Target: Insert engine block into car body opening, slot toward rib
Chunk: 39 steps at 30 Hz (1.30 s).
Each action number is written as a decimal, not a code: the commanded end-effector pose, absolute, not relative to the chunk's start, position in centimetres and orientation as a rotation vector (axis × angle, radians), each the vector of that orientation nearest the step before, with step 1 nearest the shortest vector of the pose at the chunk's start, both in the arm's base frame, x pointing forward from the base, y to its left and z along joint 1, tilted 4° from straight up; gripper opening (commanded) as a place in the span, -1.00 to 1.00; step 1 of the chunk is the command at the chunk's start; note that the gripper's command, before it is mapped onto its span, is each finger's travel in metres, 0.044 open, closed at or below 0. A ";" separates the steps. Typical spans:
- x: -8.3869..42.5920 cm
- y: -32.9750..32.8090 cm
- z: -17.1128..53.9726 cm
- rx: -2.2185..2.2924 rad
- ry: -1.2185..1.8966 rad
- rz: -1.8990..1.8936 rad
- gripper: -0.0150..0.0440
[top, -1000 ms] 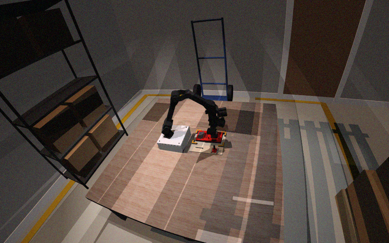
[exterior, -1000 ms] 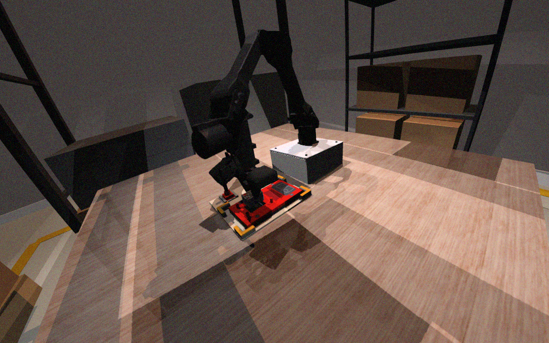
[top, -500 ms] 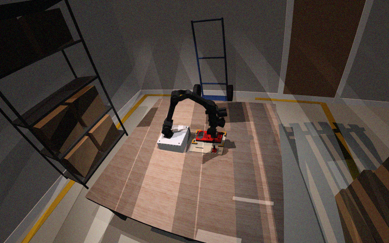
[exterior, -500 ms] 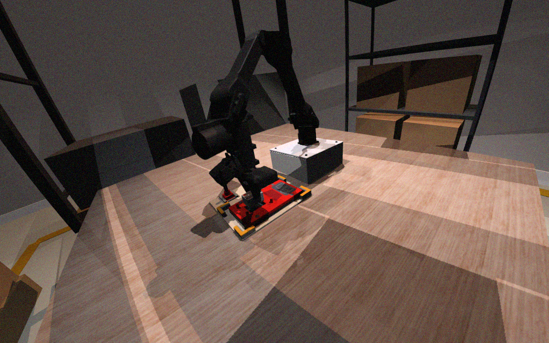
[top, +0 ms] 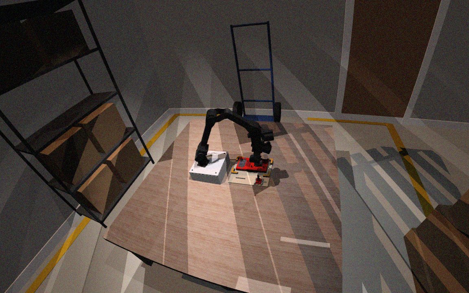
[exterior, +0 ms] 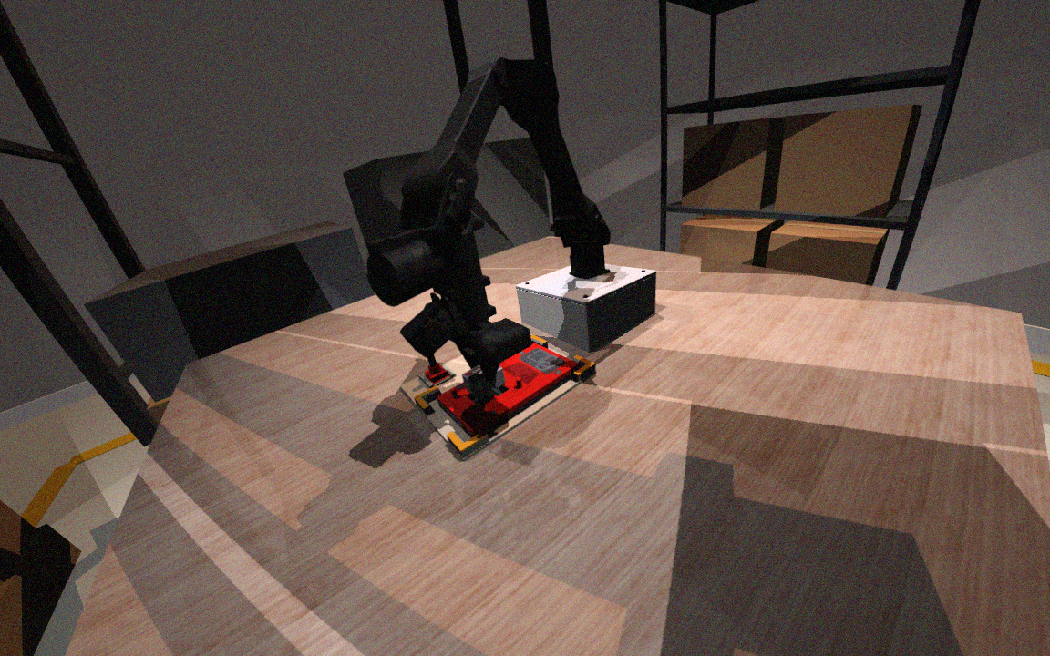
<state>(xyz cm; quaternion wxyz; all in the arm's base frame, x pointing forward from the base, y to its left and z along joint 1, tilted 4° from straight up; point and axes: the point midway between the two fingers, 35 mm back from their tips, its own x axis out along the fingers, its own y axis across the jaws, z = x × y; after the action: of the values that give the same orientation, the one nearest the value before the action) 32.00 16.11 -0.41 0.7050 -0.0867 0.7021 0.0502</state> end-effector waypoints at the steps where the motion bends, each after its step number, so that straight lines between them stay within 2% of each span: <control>1: 32.0 16.1 -0.5 -0.189 1.563 0.111 0.04; 39: 32.0 16.1 -0.9 -0.194 1.562 0.116 0.04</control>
<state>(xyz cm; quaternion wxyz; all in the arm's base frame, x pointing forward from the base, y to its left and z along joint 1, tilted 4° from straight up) 31.99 16.10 -0.75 0.7049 -0.0868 0.7021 0.0504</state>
